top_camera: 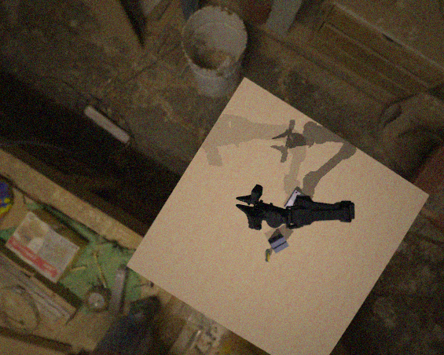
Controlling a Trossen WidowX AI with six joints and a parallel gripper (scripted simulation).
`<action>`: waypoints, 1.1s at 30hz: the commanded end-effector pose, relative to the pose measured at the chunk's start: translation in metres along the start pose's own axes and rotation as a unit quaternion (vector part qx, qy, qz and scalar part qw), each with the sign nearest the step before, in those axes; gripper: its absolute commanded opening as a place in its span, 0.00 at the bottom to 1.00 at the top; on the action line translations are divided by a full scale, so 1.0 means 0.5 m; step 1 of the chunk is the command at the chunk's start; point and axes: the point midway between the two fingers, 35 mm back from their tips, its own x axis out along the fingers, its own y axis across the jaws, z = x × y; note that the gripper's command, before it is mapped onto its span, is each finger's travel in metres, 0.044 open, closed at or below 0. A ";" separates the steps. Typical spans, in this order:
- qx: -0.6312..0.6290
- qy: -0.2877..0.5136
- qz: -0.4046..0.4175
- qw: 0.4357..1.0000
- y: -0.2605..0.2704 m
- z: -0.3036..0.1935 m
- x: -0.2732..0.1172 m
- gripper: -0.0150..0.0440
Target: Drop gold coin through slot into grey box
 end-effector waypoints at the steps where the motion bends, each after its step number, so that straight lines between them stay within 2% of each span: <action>1: -0.039 0.022 0.113 0.993 0.153 0.012 0.019 0.53; 6: -0.087 0.046 0.197 0.975 0.278 0.008 0.015 0.53; 11: -0.169 0.079 0.301 0.935 0.439 -0.011 -0.018 0.53; 21: -0.342 0.146 0.452 0.811 0.700 -0.106 -0.162 0.53; 28: -0.463 0.192 0.509 0.700 0.820 -0.202 -0.291 0.53; 33: -0.467 0.194 0.510 0.696 0.823 -0.206 -0.296 0.53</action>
